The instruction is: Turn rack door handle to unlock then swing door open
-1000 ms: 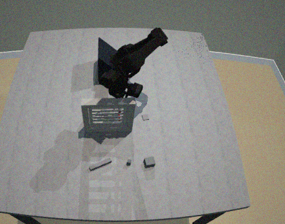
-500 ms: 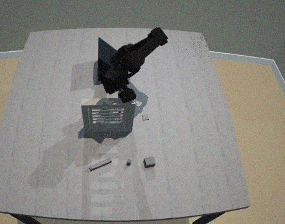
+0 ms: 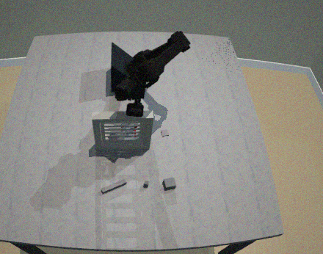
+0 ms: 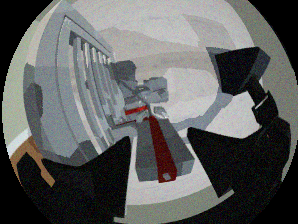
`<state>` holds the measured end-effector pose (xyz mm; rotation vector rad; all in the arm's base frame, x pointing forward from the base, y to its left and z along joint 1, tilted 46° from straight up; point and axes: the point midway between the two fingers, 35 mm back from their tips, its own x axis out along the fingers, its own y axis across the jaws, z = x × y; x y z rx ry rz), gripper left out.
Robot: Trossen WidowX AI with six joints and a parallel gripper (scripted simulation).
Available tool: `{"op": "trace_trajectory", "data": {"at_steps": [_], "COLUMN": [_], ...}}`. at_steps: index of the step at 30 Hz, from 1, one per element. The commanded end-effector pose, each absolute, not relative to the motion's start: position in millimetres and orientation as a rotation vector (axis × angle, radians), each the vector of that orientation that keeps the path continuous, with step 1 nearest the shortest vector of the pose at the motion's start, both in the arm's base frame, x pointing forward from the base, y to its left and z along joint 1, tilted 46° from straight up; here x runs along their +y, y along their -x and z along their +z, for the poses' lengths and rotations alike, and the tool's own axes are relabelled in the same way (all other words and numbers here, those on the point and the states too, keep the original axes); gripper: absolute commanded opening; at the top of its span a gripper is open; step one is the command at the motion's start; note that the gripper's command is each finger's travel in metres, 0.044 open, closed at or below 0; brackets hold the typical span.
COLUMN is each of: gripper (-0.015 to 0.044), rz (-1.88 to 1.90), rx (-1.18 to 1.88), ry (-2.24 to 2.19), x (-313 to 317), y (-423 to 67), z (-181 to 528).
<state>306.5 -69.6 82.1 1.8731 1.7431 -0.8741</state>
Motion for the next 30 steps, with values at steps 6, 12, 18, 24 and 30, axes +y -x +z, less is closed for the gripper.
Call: {"op": "trace_trajectory", "data": {"at_steps": [6, 12, 18, 24, 30], "gripper": [0.0248, 0.0208, 0.0168, 0.0128, 0.0088], "rz": [-0.903, -0.903, -0.903, -0.903, -0.903], "rx": [1.732, 1.732, 1.732, 1.732, 1.732], "ry": [-1.899, -1.899, -1.899, -1.899, -1.899], "x": [-69.2, -69.2, -69.2, -69.2, -69.2], "y": [-308.7, -308.7, -308.7, -308.7, -308.7], "z": [81.6, 81.6, 81.6, 81.6, 81.6]}}
